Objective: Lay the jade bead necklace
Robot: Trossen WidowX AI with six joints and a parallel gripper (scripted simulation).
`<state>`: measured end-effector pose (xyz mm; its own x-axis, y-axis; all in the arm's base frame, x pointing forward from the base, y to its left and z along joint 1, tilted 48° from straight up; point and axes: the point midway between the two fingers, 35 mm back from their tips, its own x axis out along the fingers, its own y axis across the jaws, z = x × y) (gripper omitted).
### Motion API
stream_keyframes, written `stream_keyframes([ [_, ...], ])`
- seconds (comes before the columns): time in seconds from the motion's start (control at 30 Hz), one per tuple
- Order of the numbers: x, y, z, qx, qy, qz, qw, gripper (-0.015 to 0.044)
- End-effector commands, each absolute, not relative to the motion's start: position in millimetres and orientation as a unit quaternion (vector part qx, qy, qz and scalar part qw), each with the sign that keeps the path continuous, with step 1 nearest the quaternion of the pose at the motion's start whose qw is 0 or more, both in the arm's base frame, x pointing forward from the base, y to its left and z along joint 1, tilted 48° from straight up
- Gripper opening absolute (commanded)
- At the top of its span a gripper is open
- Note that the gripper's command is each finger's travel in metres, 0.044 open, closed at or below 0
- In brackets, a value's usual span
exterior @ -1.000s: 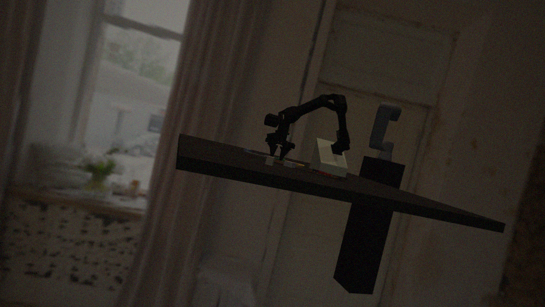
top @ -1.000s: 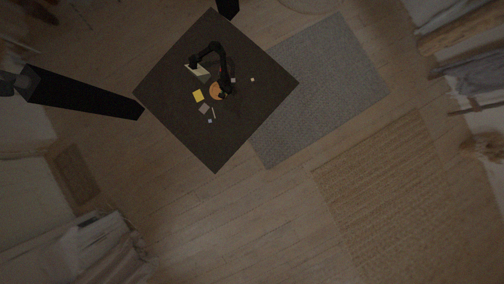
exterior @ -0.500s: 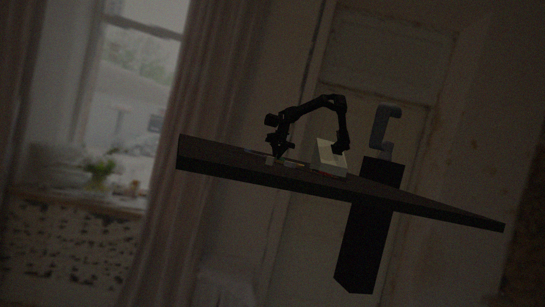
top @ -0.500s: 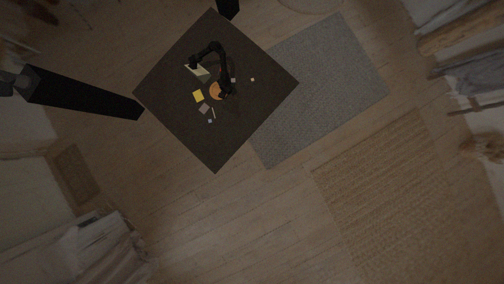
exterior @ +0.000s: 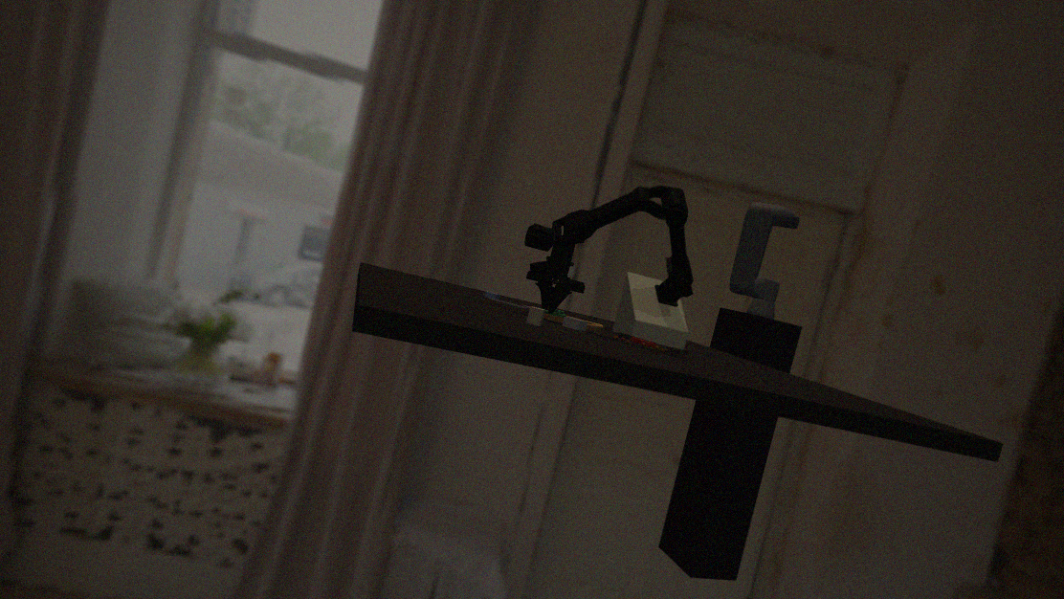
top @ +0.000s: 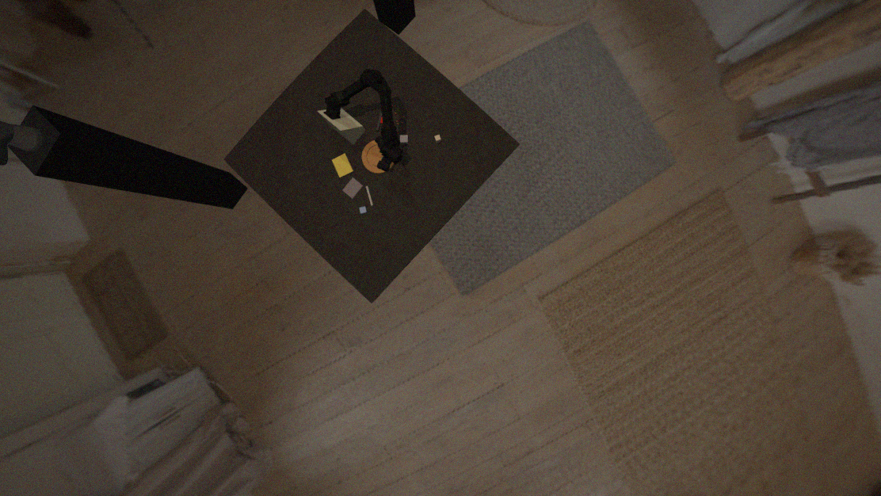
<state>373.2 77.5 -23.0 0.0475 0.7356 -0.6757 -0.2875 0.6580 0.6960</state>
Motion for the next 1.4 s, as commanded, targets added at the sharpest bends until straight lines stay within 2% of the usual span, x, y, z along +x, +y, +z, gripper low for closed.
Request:
stream_keyframes([
  [0.0, 373.3, 77.6, -22.7, 0.191, 0.585, 0.367, 0.698, 0.0],
  [0.53, 369.0, 68.9, -16.0, 0.196, 0.587, 0.366, 0.695, 0.0],
  [1.37, 301.3, 75.6, -13.9, 0.197, 0.588, 0.365, 0.694, 0.0],
])
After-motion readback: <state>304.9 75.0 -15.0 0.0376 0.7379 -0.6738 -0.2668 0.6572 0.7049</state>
